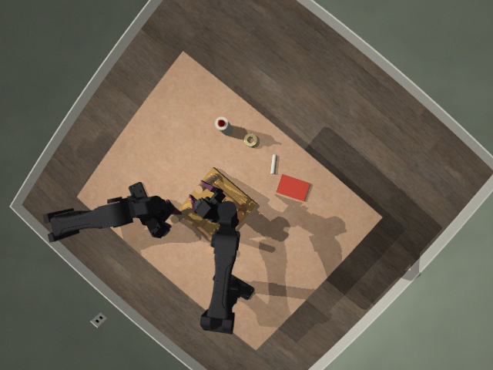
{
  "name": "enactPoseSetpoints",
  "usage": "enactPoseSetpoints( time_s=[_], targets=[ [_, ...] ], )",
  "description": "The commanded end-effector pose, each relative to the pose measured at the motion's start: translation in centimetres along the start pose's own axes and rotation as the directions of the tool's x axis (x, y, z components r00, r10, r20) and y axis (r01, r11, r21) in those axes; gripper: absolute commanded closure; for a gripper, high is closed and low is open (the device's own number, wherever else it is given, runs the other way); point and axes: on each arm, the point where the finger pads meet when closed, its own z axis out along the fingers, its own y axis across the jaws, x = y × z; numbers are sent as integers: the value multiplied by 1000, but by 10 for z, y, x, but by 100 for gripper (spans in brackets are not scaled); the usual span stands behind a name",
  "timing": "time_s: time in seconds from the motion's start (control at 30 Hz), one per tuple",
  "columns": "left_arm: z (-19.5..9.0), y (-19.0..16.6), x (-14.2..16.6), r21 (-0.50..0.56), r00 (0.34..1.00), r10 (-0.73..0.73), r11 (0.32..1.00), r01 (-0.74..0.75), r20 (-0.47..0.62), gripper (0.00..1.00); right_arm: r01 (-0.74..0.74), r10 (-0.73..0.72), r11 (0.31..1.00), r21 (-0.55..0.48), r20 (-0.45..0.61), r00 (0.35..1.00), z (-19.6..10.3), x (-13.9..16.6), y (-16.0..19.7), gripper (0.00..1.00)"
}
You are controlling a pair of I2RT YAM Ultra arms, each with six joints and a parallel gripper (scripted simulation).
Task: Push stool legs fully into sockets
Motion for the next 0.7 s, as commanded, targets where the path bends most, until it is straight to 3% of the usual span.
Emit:
enactPoseSetpoints(
  time_s=[0.0,0.43,0.47,0.6,0.67],
  targets=[
    [0,-2,-4,-13,999,19,1000,-18,27,31,13,-12,1000,-4,18,1000,-6,-12,3,31],
    [3,2,-2,-33,999,19,999,-18,40,31,13,-12,1000,-4,18,1000,-6,-12,3,31],
    [5,1,1,-32,999,16,999,-15,35,72,18,-18,1000,0,21,1000,-7,-13,2,31],
    [7,0,2,-14,1000,5,1000,-4,23,72,13,-13,1000,-5,14,1000,-5,-8,2,31],
    [10,-3,8,-2,1000,-5,1000,5,12,72,37,-38,999,16,33,999,-14,-21,-1,31]
  ],
)
